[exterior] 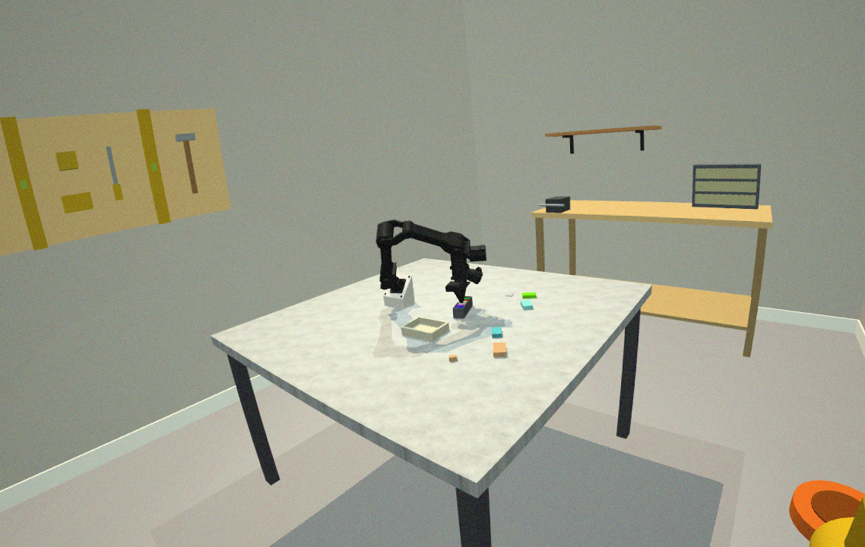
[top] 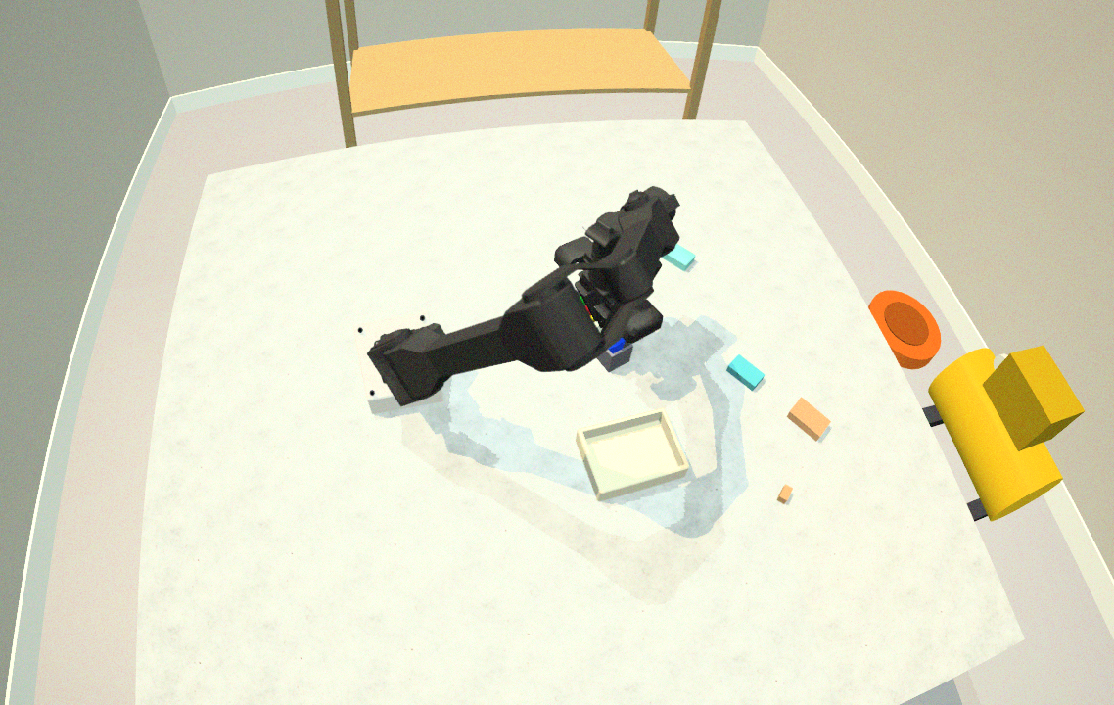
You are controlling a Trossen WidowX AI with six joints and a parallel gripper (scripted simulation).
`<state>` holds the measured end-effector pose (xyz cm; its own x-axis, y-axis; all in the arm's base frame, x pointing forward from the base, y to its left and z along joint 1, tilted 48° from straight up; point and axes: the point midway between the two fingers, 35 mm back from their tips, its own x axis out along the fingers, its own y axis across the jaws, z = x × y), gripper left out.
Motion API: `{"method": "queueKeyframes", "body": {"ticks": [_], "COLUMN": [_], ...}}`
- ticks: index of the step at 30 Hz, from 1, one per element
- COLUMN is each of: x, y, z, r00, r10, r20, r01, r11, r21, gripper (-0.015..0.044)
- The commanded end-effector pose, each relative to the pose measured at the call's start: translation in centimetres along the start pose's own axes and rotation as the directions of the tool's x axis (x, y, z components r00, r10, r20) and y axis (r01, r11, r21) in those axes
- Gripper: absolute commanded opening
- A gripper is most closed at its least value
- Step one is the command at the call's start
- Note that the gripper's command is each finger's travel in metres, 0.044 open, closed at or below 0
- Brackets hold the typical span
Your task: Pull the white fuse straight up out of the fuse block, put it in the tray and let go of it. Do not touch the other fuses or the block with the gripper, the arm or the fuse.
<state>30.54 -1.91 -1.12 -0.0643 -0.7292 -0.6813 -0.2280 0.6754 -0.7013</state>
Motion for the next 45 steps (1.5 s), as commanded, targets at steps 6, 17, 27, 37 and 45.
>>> {"method": "queueKeyframes", "body": {"ticks": [6,17,27,37,45], "x": [-0.5,-1.0,-1.5,-2.0,-2.4], "y": [0.0,0.0,0.0,0.0,0.0], "z": [0.0,0.0,0.0,0.0,0.0], "r00": [1.000,1.000,1.000,1.000,1.000], "r10": [0.002,0.002,0.002,0.002,0.002], "r20": [0.000,-0.001,-0.001,-0.001,-0.001], "r01": [-0.002,-0.002,-0.002,-0.002,-0.002], "r11": [1.000,1.000,1.000,1.000,1.000], "r21": [0.004,0.004,0.003,0.003,0.002], "gripper": [0.0000,0.0000,0.0000,0.0000,0.0000]}}
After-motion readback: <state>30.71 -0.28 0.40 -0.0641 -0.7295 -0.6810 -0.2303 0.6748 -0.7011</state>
